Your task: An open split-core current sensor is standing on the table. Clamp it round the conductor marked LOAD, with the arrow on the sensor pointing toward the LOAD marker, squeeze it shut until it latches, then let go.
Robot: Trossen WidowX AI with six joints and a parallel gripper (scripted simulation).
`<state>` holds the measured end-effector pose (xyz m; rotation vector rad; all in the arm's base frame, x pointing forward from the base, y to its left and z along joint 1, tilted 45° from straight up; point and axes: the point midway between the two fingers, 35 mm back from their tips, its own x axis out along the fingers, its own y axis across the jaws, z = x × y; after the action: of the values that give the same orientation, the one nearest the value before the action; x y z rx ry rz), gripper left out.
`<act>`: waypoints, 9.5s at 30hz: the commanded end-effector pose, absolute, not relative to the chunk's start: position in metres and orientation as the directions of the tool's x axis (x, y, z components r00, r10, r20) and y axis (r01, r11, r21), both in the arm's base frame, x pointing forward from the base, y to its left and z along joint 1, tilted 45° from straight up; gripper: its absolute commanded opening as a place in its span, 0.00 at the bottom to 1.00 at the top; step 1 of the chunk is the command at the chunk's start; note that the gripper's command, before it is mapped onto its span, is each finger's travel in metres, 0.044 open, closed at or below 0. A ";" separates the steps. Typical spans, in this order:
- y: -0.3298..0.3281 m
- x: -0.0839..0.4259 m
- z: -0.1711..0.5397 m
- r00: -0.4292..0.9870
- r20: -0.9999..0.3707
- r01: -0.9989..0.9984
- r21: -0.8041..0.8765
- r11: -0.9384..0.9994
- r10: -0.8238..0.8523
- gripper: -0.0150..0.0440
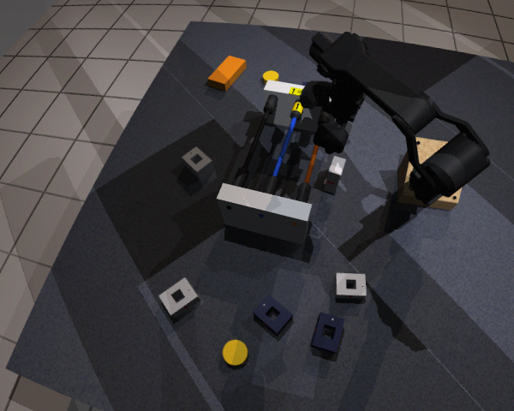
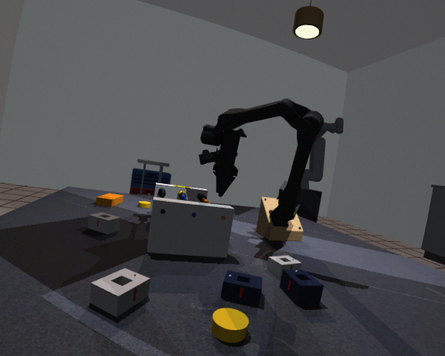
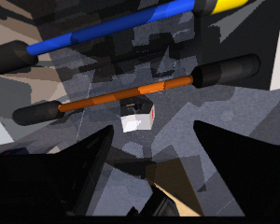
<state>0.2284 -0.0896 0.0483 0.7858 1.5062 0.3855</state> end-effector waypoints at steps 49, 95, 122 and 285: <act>-0.031 0.213 0.012 0.011 -0.723 0.189 0.680 0.708 0.691 0.97; -0.078 0.216 0.058 0.010 -0.725 0.196 0.677 0.709 0.689 0.25; -0.107 0.210 0.091 0.093 -0.722 0.619 0.581 0.528 0.686 0.25; -0.082 0.336 0.051 0.072 -0.719 0.992 -0.018 -0.122 0.691 1.00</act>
<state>0.3363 -0.0824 0.0506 1.8619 1.6669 -0.8099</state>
